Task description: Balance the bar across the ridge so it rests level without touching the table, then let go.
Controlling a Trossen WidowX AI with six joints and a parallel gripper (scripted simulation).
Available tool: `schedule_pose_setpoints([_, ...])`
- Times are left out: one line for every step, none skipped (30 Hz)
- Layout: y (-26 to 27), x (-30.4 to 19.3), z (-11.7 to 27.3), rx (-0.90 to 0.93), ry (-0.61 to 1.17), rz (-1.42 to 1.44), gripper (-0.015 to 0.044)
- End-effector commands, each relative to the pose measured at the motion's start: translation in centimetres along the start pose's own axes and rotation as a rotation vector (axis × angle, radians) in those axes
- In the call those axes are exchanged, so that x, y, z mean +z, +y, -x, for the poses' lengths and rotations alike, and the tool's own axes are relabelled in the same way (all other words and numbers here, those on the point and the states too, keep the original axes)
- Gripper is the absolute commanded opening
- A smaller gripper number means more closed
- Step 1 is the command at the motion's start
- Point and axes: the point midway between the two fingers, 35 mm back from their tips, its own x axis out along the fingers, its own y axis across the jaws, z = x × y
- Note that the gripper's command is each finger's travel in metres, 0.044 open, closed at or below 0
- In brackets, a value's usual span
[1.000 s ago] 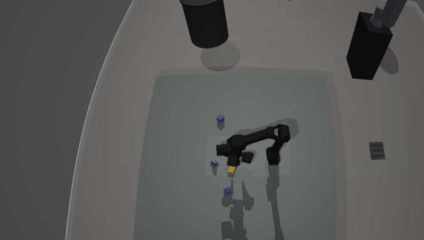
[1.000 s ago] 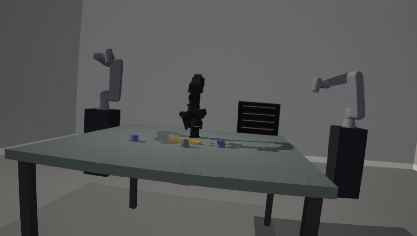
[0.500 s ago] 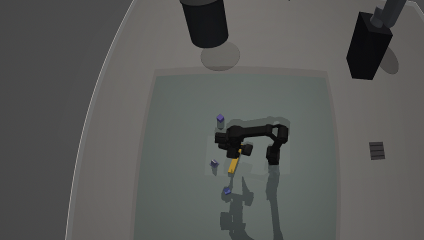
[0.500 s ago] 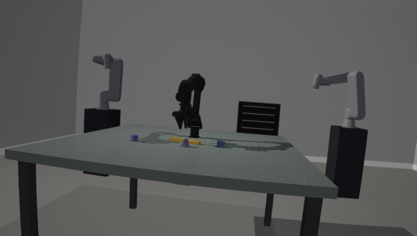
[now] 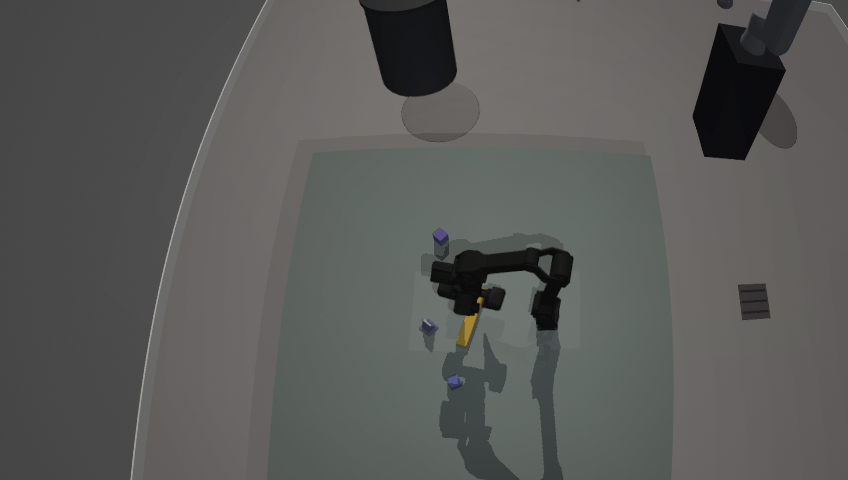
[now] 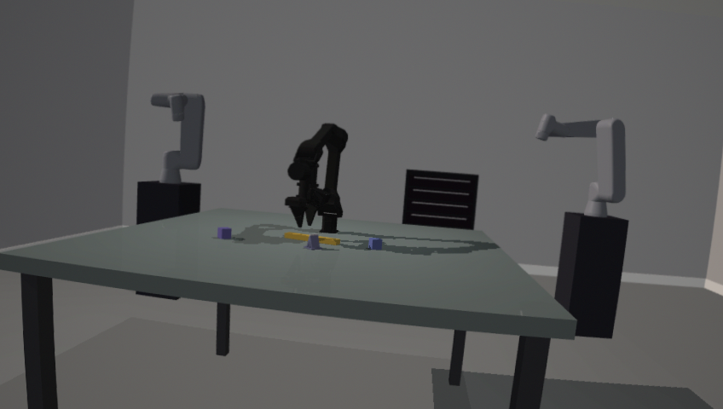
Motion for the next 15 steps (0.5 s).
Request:
schedule_pose_setpoints([0.2, 0.0, -1.4, 0.012, -0.003, 0.003, 0.0315])
schedule_pose_setpoints([0.2, 0.0, -1.4, 0.012, -0.003, 0.003, 0.0315])
schedule_pose_setpoints([0.2, 0.0, -1.4, 0.012, -0.003, 0.003, 0.0315])
schedule_pose_setpoints([0.2, 0.0, -1.4, 0.012, -0.003, 0.003, 0.0315])
schedule_pose_setpoints([0.2, 0.0, -1.4, 0.012, -0.003, 0.003, 0.0315])
schedule_pose_setpoints([0.2, 0.0, -1.5, 0.012, -0.003, 0.003, 0.0315])
schedule_pose_setpoints([0.2, 0.0, -1.6, 0.012, -0.003, 0.003, 0.0315])
schedule_pose_setpoints([0.2, 0.0, -1.7, 0.012, -0.003, 0.003, 0.0315])
schedule_pose_setpoints([0.2, 0.0, -1.8, 0.012, -0.003, 0.003, 0.0315])
schedule_pose_setpoints([0.2, 0.0, -1.9, 0.012, -0.003, 0.003, 0.0315])
schedule_pose_setpoints([0.2, 0.0, -2.1, 0.012, -0.003, 0.003, 0.0315])
schedule_pose_setpoints([0.2, 0.0, -2.3, 0.012, -0.003, 0.003, 0.0315])
schedule_pose_setpoints([0.2, 0.0, -2.4, 0.012, -0.003, 0.003, 0.0315])
schedule_pose_setpoints([0.2, 0.0, -2.6, 0.012, -0.003, 0.003, 0.0315])
schedule_pose_setpoints([0.2, 0.0, -2.8, 0.012, -0.003, 0.003, 0.0315])
